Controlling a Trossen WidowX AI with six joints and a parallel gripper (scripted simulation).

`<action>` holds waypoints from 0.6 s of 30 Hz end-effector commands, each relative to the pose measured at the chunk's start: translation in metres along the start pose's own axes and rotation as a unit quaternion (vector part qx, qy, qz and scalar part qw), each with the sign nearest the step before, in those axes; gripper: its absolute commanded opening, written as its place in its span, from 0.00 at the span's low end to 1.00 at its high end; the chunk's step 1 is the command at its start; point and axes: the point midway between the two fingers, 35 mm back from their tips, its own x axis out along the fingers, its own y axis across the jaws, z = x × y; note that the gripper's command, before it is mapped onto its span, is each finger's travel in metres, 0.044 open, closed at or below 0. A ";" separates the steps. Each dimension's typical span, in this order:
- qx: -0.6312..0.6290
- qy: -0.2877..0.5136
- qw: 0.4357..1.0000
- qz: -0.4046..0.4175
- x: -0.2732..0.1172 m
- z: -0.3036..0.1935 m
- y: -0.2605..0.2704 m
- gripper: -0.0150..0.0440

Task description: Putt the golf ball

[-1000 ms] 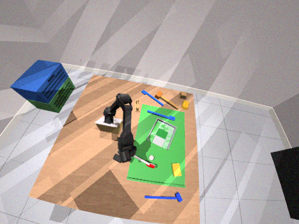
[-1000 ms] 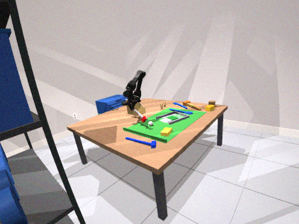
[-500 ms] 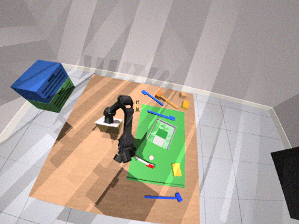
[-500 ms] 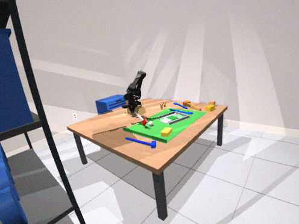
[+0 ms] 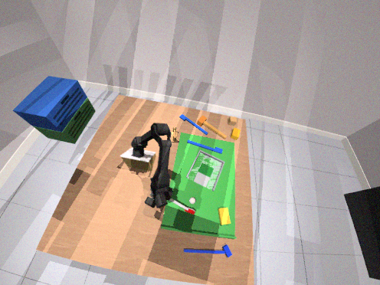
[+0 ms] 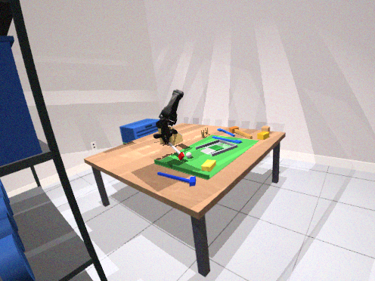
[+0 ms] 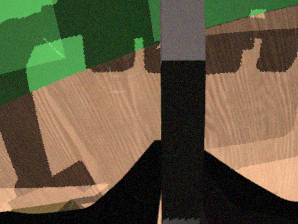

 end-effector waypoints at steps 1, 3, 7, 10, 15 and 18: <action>0.000 0.000 1.000 0.000 0.000 0.000 0.000 0.25; 0.000 0.000 1.000 0.000 0.000 0.000 0.000 0.25; 0.000 0.000 1.000 0.000 0.000 0.000 0.000 0.25; 0.000 0.000 1.000 0.000 0.000 0.000 -0.002 0.25; 0.002 -0.001 1.000 0.001 0.001 0.000 -0.019 0.25; 0.004 -0.001 1.000 0.003 0.002 -0.001 -0.028 0.25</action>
